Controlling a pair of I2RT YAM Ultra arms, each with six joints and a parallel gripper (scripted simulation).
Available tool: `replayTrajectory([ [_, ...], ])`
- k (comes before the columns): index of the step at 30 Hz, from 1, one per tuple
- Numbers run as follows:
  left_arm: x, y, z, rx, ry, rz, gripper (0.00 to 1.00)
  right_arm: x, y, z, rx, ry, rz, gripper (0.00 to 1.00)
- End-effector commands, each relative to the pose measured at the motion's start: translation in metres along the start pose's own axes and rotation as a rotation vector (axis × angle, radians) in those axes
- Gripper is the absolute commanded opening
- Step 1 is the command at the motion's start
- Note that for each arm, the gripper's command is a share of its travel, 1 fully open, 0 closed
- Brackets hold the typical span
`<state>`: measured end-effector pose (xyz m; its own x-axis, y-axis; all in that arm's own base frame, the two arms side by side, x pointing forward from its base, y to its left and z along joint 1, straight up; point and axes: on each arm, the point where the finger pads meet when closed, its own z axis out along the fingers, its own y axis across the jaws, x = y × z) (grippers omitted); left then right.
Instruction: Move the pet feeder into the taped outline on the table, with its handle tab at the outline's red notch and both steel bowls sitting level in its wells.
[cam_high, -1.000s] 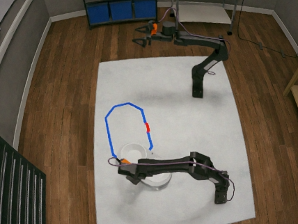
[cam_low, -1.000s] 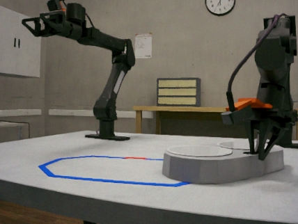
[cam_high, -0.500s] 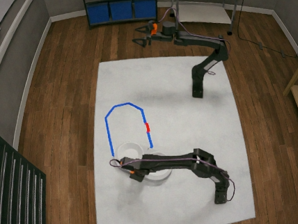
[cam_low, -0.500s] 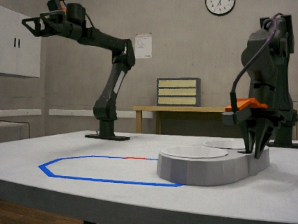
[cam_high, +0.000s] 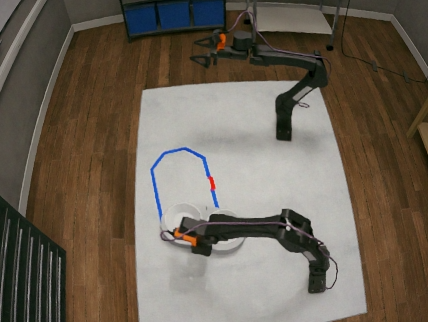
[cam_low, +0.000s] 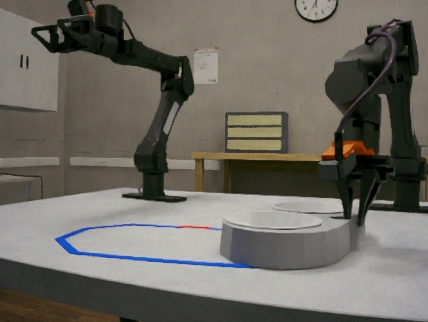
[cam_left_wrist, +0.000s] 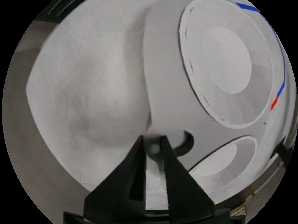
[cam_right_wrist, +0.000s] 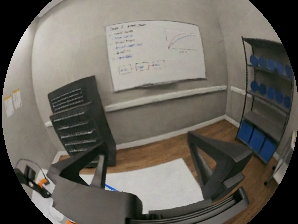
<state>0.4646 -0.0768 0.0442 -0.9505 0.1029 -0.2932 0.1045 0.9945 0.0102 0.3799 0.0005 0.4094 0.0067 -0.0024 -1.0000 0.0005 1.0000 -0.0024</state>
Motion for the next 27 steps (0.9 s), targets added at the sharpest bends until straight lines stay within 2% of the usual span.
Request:
replayTrajectory([
  [1, 0.001, -0.003, -0.008, -0.033, -0.031, -0.132, 0.16, -0.026, -0.001, -0.002, 0.005, -0.059, -0.009, 1.0],
  [3, 0.0, -0.006, -0.003, -0.042, -0.026, -0.159, 0.16, -0.026, -0.001, -0.002, 0.005, -0.059, -0.009, 1.0],
  [5, 0.013, -0.008, -0.008, -0.059, 0.003, -0.194, 0.16, -0.026, -0.001, -0.002, 0.005, -0.059, -0.009, 1.0],
  [8, 0.015, -0.013, 0.002, -0.08, 0.023, -0.237, 0.16, -0.026, -0.001, -0.002, 0.005, -0.059, -0.009, 1.0],
  [13, 0.013, -0.021, 0.0, -0.103, 0.011, -0.317, 0.16, -0.026, -0.001, -0.002, 0.005, -0.059, -0.009, 1.0],
  [16, 0.011, -0.024, 0.0, -0.084, 0.011, -0.269, 0.16, -0.026, -0.001, -0.002, 0.005, -0.059, -0.009, 1.0],
  [18, 0.003, -0.027, -0.005, -0.11, -0.016, -0.369, 0.16, -0.026, -0.001, -0.002, 0.005, -0.059, -0.009, 1.0],
  [27, 0.011, -0.043, -0.007, -0.157, -0.011, -0.512, 0.16, -0.026, -0.001, -0.002, 0.005, -0.059, -0.009, 1.0],
])
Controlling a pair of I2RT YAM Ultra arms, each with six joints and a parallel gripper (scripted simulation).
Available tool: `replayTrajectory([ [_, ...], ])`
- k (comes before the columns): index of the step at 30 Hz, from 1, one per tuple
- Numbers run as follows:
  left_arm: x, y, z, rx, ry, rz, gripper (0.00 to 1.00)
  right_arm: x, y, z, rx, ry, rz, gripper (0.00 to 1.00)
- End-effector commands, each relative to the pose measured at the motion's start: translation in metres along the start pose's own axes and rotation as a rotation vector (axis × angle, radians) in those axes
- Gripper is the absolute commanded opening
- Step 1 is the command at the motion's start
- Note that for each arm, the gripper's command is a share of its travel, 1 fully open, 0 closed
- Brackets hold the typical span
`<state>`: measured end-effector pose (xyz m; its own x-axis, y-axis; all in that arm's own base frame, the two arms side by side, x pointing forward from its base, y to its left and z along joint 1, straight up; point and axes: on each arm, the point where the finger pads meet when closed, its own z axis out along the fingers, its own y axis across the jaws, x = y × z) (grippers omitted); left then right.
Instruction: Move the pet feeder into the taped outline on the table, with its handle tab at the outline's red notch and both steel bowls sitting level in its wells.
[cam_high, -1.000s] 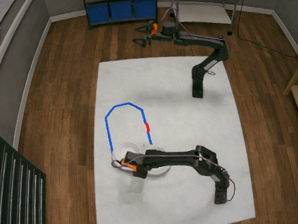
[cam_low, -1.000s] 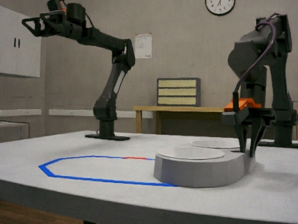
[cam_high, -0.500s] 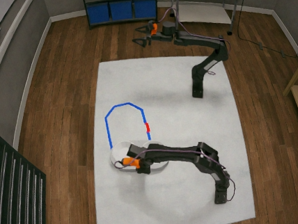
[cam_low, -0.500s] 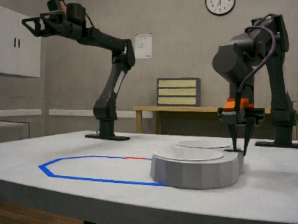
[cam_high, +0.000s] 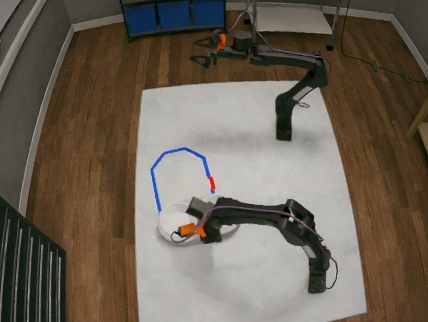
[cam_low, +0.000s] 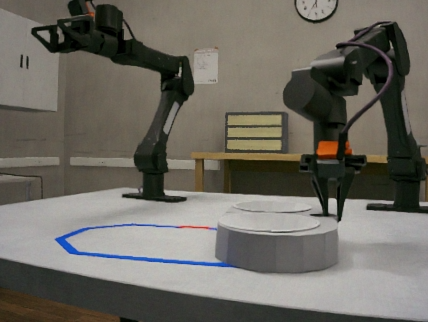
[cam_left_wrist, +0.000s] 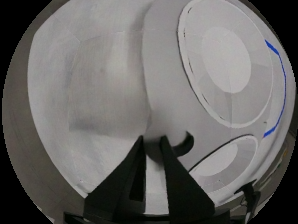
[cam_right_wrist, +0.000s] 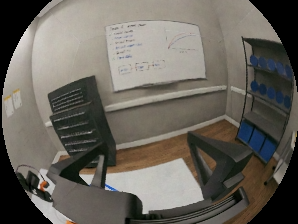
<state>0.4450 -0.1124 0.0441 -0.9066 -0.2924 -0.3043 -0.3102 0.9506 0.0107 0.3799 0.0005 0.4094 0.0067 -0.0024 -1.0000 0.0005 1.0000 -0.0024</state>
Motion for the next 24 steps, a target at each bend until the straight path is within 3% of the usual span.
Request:
replayTrajectory([
  [1, 0.0, -0.008, -0.004, -0.036, -0.003, -0.127, 0.16, -0.026, -0.001, -0.002, 0.005, -0.059, -0.009, 1.0],
  [6, 0.0, -0.016, -0.004, -0.026, -0.004, -0.111, 0.16, -0.026, -0.001, -0.002, 0.005, -0.059, -0.009, 1.0],
  [8, 0.005, -0.016, -0.005, -0.062, -0.004, -0.209, 0.16, -0.026, -0.001, -0.002, 0.005, -0.059, -0.009, 1.0],
  [20, 0.019, -0.04, -0.01, -0.123, -0.005, -0.398, 0.16, -0.026, -0.001, -0.002, 0.005, -0.059, -0.009, 1.0],
  [23, 0.016, -0.045, -0.009, -0.098, -0.008, -0.351, 0.16, -0.026, -0.001, -0.002, 0.005, -0.059, -0.009, 1.0],
  [24, 0.021, -0.043, -0.01, -0.129, -0.006, -0.424, 0.16, -0.026, -0.001, -0.002, 0.005, -0.059, -0.009, 1.0],
])
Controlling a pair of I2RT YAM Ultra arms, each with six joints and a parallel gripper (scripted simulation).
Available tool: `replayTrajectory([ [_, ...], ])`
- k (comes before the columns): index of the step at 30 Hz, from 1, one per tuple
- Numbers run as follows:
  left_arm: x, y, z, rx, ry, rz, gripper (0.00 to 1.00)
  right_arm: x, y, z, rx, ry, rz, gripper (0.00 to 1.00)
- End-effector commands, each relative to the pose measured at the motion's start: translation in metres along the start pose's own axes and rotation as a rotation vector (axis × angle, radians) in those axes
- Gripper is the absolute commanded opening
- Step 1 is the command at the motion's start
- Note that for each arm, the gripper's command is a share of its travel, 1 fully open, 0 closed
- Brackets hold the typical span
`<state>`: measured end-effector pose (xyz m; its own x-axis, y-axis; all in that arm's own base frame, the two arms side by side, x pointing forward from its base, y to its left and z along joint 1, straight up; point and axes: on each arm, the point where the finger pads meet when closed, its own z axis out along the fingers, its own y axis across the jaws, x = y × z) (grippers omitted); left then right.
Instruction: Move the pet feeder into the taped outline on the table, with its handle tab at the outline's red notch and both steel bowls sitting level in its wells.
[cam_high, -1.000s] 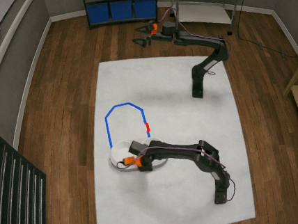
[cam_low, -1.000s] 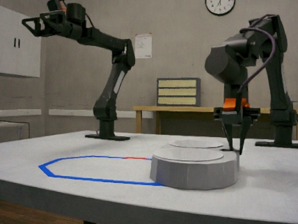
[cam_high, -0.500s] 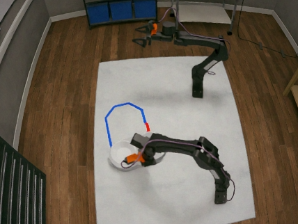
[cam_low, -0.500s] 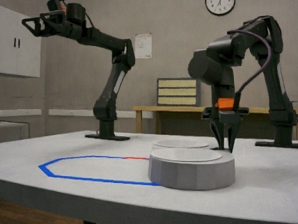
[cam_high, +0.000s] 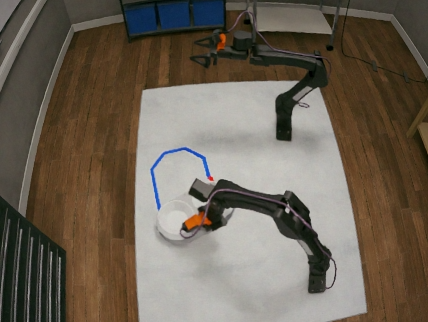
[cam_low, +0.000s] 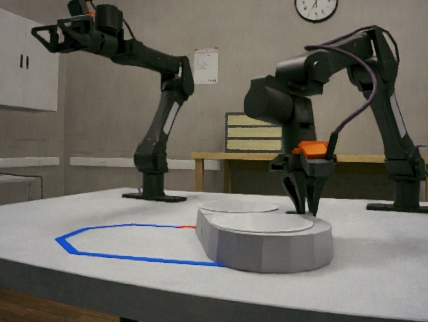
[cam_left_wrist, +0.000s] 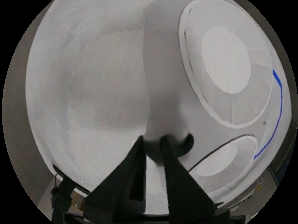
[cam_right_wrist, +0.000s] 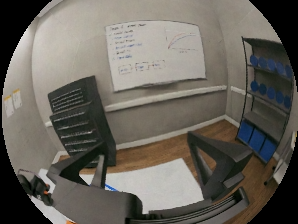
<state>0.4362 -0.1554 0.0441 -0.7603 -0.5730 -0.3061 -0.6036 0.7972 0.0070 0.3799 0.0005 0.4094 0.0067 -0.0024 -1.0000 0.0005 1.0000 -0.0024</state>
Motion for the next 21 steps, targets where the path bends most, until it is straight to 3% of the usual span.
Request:
replayTrajectory([
  [1, 0.004, -0.006, -0.005, -0.038, -0.007, -0.128, 0.16, -0.026, -0.001, -0.002, 0.005, -0.059, -0.009, 1.0],
  [13, 0.025, -0.026, -0.011, -0.1, -0.008, -0.316, 0.16, -0.026, -0.001, -0.002, 0.005, -0.059, -0.009, 1.0],
  [16, 0.022, -0.034, -0.011, -0.068, -0.011, -0.274, 0.16, -0.026, -0.001, -0.002, 0.005, -0.059, -0.009, 1.0],
  [21, 0.035, -0.037, -0.015, -0.131, -0.009, -0.409, 0.16, -0.026, -0.001, -0.002, 0.005, -0.059, -0.009, 1.0],
])
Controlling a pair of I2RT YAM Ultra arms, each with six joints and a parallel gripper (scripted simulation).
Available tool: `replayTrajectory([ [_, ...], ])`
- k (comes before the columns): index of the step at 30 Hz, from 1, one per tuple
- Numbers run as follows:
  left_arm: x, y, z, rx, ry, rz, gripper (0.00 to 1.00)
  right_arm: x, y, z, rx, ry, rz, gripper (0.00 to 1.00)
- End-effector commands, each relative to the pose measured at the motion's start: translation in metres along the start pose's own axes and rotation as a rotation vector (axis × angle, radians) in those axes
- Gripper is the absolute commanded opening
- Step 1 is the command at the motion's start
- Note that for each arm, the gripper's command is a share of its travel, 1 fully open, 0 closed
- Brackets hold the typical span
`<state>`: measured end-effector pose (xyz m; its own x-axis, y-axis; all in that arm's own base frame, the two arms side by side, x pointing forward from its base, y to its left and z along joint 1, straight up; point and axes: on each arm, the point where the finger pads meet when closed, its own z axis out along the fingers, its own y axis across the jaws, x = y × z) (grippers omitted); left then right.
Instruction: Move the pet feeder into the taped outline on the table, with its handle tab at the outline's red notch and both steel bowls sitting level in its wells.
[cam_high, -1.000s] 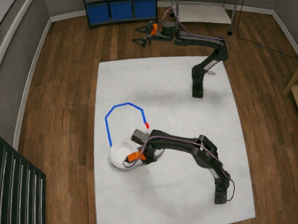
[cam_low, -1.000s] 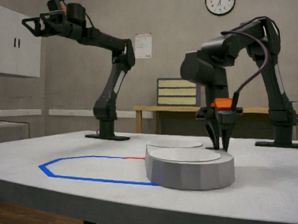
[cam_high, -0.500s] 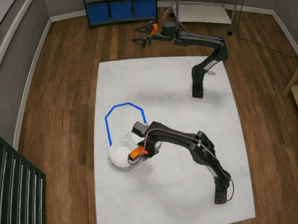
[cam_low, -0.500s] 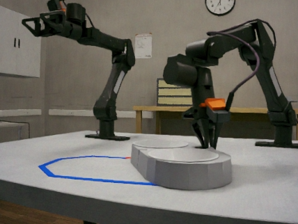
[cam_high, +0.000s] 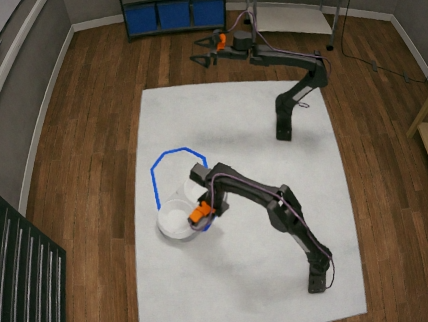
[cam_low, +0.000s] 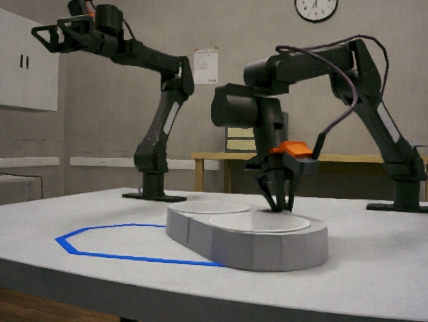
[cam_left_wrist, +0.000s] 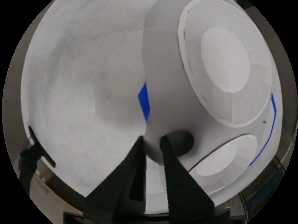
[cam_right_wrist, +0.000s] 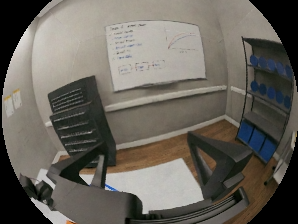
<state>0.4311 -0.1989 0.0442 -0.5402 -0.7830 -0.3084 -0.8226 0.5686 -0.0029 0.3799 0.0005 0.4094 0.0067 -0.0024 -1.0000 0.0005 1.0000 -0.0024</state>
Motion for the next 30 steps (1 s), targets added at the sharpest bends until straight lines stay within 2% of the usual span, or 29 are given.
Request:
replayTrajectory([
  [1, 0.011, -0.004, -0.006, -0.048, -0.003, -0.12, 0.16, -0.026, -0.001, -0.002, 0.005, -0.059, -0.009, 1.0],
  [5, 0.019, -0.012, -0.008, -0.051, 0.006, -0.153, 0.16, -0.026, -0.001, -0.002, 0.005, -0.059, -0.009, 1.0],
  [9, 0.005, -0.019, -0.004, -0.015, -0.006, -0.146, 0.16, -0.026, -0.001, -0.002, 0.005, -0.059, -0.009, 1.0],
  [14, 0.004, -0.024, -0.001, 0.007, -0.006, -0.153, 0.16, -0.026, -0.001, -0.002, 0.005, -0.059, -0.009, 1.0],
  [15, 0.008, -0.008, 0.008, -0.044, -0.008, -0.136, 0.16, -0.026, -0.001, -0.002, 0.005, -0.059, -0.009, 1.0],
  [16, 0.001, -0.013, -0.011, 0.004, -0.006, -0.152, 0.16, -0.026, -0.001, -0.002, 0.005, -0.059, -0.009, 1.0],
  [17, 0.003, -0.01, -0.005, -0.012, -0.007, -0.147, 0.16, -0.026, -0.001, -0.002, 0.005, -0.059, -0.009, 1.0],
  [30, 0.002, -0.005, -0.007, -0.007, -0.007, -0.146, 0.16, -0.026, -0.001, -0.002, 0.005, -0.059, -0.009, 1.0],
])
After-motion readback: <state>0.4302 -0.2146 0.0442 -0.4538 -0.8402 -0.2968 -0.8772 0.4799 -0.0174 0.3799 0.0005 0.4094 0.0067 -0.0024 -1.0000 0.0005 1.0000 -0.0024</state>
